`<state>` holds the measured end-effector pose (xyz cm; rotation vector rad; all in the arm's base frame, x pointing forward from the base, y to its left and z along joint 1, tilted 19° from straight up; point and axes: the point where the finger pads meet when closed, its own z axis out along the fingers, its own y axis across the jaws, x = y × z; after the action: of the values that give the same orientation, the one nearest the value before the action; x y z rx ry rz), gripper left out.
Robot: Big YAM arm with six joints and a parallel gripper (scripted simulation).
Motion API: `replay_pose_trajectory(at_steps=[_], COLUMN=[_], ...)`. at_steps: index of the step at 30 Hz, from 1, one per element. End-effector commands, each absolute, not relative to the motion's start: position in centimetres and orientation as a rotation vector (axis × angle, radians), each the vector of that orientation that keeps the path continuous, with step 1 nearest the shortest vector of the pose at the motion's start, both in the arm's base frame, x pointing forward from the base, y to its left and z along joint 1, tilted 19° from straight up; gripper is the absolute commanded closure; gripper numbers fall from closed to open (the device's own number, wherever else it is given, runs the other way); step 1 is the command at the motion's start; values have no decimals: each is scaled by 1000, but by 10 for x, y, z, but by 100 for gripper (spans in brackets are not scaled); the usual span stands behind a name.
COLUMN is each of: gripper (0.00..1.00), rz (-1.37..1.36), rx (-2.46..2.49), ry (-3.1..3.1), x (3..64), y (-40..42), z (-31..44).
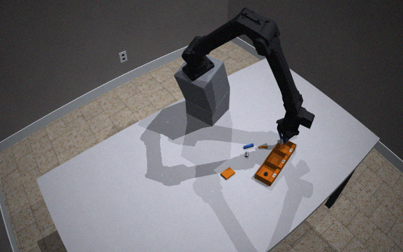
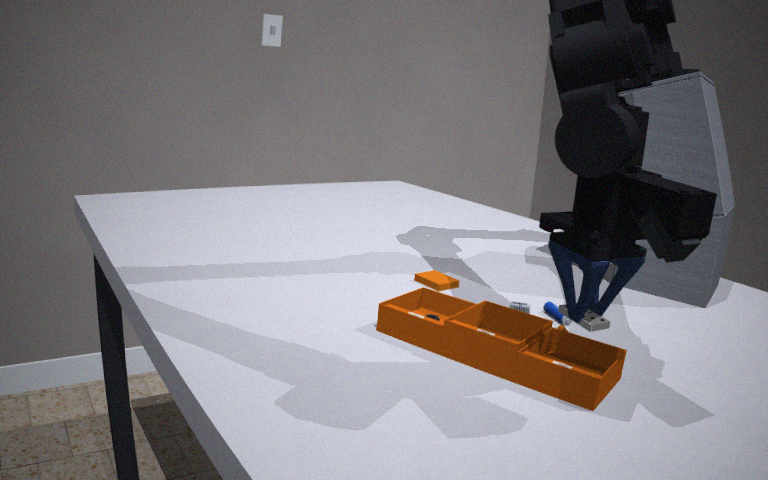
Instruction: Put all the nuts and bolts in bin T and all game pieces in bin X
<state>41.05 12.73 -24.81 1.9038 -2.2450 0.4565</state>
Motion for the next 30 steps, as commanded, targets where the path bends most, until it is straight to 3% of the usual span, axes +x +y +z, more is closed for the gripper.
replay_pose_trajectory(at_steps=[1,16,30], gripper=[81,81,81], rz=[461,409,443], rx=[2043,2428,2445], ry=[-2150,-1684,-1706], x=[430,430,447], y=[147,148,150], z=[-235,-243,-230])
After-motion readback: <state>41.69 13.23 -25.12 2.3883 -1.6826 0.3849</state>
